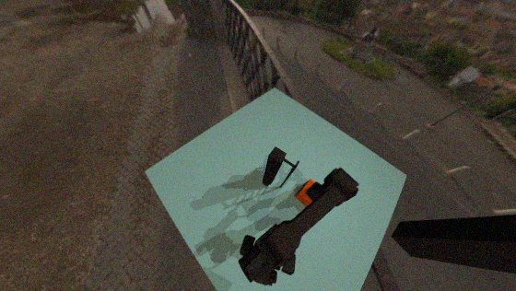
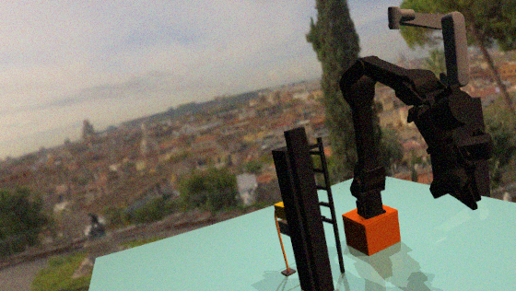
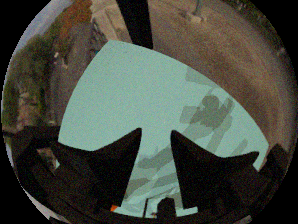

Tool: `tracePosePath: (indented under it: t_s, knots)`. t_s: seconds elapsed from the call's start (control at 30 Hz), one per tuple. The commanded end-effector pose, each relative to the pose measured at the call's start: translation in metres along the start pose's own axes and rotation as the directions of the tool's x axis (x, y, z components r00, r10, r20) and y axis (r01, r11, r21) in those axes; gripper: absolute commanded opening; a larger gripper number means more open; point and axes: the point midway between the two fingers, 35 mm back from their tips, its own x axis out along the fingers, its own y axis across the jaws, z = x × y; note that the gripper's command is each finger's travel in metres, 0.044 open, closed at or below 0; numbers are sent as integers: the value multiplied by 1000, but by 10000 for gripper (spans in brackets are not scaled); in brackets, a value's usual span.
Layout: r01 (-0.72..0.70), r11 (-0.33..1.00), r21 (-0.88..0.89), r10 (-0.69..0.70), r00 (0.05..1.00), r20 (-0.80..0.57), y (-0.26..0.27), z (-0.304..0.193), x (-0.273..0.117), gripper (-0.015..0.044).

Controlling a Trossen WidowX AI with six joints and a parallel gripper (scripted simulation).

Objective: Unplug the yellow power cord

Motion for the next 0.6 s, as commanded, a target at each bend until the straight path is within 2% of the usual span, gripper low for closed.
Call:
tracePosePath:
  t_s: [0.0,0.23,0.4,0.57]
  knots:
    - [65,964,258,-59,998,-32,-37,-32,-15,160]
    - [167,743,648,-139,986,-95,-88,-93,-42,160]
    - [215,492,844,-209,970,-126,-128,-144,-68,160]
    - [232,202,951,-297,940,-166,-167,-199,-99,160]
